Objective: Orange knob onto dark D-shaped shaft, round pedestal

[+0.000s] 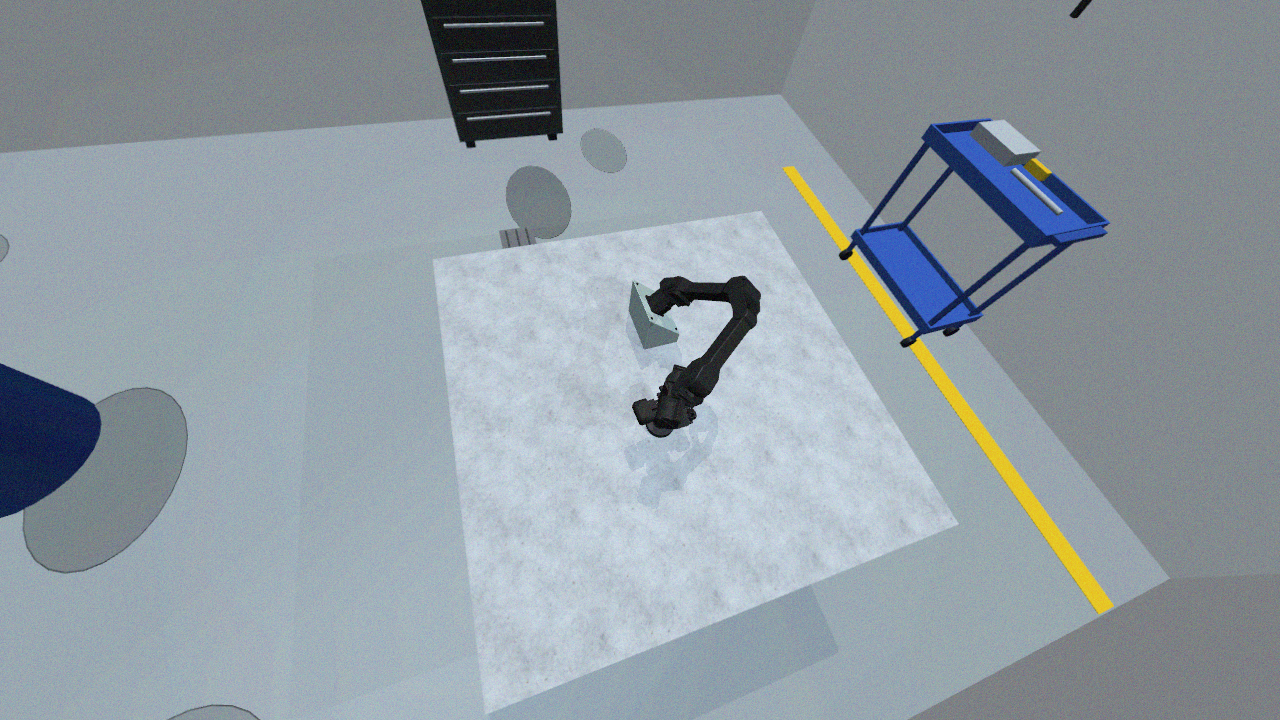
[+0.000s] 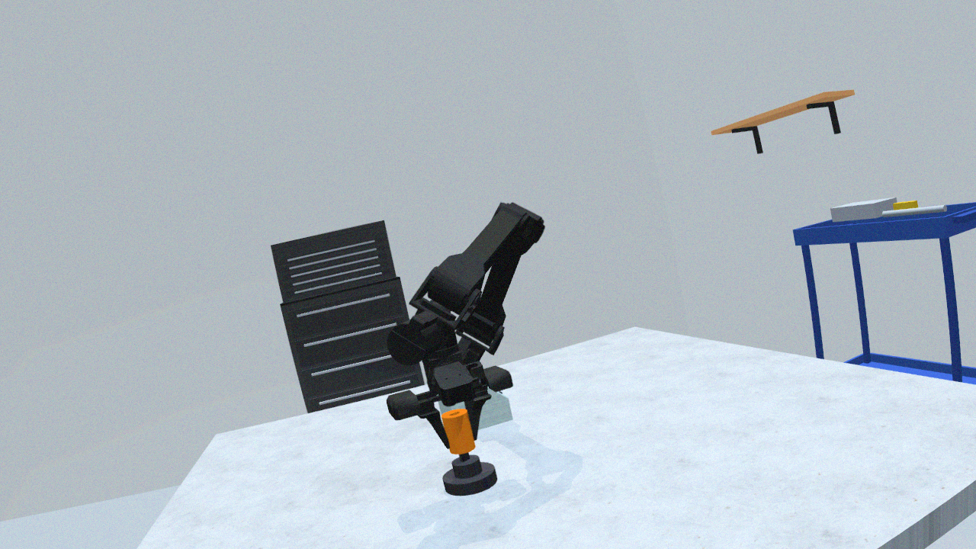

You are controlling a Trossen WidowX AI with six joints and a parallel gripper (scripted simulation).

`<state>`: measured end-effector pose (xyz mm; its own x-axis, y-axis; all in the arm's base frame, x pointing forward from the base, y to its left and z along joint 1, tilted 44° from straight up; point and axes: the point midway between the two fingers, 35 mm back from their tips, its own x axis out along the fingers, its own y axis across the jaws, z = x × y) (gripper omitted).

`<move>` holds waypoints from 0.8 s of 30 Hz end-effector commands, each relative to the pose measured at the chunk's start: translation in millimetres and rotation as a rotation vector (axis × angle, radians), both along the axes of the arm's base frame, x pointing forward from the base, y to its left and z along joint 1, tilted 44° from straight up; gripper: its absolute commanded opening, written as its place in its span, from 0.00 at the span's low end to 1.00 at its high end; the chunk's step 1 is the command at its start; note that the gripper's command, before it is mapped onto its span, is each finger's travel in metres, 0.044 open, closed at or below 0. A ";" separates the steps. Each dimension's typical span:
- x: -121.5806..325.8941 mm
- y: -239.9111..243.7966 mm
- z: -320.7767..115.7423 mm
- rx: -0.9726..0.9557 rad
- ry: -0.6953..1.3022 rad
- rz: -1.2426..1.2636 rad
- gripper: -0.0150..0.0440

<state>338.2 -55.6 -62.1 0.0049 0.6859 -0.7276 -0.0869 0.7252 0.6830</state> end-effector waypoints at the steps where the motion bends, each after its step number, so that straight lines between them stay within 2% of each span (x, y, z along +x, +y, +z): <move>1: 2.3 -3.4 2.4 0.002 -0.008 -0.007 0.25; 24: 3.8 -3.2 1.9 0.002 -0.008 -0.007 0.25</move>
